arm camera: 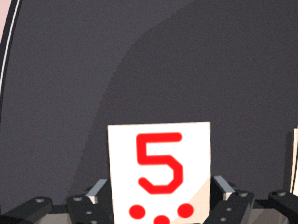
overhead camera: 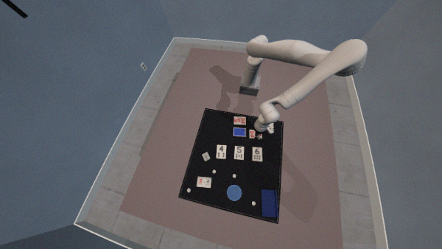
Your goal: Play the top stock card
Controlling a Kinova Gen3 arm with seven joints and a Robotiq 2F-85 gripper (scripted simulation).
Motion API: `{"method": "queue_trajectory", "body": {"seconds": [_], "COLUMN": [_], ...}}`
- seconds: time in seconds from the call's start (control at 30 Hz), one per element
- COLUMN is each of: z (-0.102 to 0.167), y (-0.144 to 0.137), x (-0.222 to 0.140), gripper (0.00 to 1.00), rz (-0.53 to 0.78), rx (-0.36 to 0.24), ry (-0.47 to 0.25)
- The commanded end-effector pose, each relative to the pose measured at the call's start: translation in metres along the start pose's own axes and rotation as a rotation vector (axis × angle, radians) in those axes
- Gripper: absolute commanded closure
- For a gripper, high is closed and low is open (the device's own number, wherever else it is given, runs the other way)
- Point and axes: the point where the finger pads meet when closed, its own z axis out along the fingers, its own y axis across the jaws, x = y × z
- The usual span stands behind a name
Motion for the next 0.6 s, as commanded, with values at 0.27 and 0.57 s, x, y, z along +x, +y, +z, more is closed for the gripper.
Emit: {"method": "queue_trajectory", "body": {"seconds": [0.27, 0.57], "z": [-0.026, -0.037], "y": [0.0, 0.0], "x": [0.0, 0.0], "gripper": [0.28, 0.28], "rz": [-0.004, -0.004], "rx": [-0.002, -0.002], "ry": [0.001, 0.002]}}
